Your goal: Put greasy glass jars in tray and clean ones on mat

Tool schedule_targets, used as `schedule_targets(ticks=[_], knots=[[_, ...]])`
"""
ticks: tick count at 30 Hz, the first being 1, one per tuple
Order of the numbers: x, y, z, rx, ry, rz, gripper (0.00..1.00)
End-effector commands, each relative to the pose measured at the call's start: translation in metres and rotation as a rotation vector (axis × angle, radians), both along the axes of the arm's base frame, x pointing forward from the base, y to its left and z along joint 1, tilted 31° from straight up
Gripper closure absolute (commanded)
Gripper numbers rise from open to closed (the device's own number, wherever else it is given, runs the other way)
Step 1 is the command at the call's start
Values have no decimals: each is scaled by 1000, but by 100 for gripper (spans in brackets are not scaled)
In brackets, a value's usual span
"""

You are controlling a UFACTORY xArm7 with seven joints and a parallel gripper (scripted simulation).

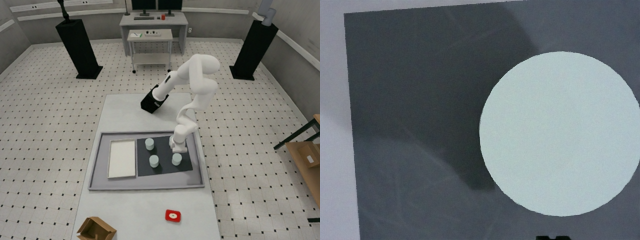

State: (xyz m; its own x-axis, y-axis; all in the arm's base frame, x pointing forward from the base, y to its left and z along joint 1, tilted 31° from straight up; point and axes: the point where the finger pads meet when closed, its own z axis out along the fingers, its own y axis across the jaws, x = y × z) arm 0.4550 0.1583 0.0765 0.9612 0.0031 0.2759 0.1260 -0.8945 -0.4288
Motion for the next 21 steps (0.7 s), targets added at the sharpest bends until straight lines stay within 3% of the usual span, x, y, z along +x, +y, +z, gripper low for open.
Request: schedule_targets(ticks=[1,21], knots=[[3,-1,2,0,-3,-2,100],[9,-1,4,0,-3,-2,100]])
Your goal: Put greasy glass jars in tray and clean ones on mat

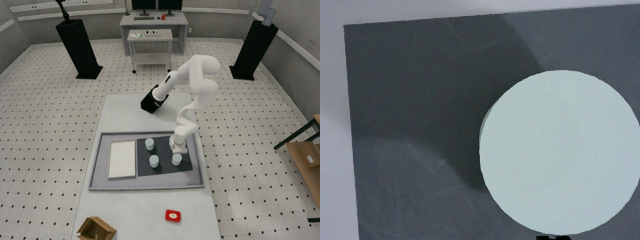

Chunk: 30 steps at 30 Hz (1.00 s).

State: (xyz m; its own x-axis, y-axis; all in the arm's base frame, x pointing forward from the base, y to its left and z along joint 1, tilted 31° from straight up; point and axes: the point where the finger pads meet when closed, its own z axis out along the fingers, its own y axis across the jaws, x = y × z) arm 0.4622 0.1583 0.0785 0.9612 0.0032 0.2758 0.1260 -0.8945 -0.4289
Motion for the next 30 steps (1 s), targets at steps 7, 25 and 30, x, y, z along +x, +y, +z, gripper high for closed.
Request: schedule_targets(ticks=[7,25,30], knots=[[4,-1,2,0,-3,-2,100],[9,-1,4,0,-3,-2,100],[9,-1,5,0,-3,-2,100]])
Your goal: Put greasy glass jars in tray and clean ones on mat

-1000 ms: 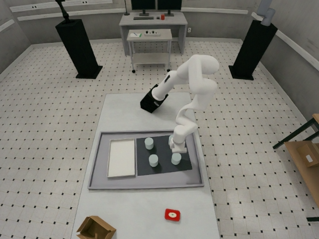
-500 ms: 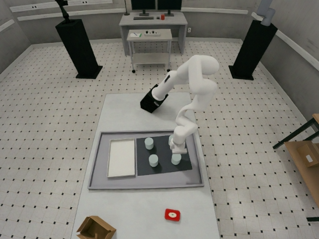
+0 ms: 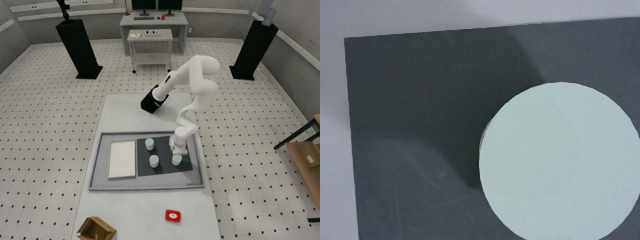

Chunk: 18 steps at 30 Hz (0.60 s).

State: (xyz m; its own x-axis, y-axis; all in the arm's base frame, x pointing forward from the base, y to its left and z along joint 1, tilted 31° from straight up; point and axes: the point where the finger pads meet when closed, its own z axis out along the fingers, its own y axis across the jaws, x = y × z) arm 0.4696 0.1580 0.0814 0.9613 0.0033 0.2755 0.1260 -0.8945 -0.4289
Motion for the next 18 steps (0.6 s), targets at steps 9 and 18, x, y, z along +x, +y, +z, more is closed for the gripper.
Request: schedule_targets(ticks=[9,18], knots=[[2,-1,3,0,-3,-2,100],[3,-2,4,0,-3,-2,100]])
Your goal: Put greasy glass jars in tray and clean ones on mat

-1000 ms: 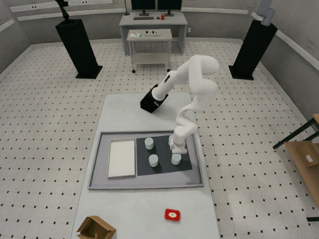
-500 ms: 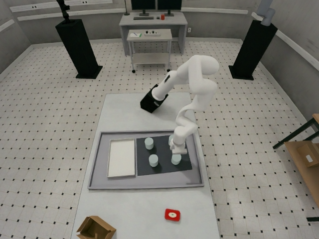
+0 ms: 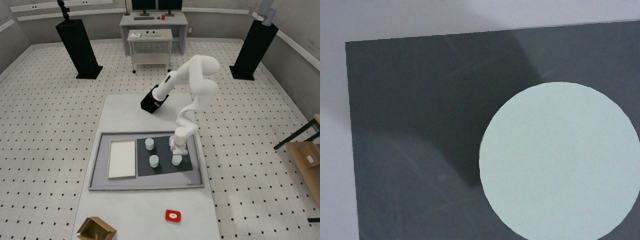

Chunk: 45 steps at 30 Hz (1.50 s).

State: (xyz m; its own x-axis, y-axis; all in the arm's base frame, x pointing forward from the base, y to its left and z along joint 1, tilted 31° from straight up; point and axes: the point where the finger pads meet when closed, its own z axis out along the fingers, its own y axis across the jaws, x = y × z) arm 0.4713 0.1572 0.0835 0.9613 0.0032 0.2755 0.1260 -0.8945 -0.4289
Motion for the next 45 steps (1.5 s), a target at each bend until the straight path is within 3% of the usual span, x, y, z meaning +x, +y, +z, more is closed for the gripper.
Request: schedule_targets(ticks=[1,45], knots=[[2,-1,2,0,-3,-2,100],[6,-3,7,0,-3,-2,100]])
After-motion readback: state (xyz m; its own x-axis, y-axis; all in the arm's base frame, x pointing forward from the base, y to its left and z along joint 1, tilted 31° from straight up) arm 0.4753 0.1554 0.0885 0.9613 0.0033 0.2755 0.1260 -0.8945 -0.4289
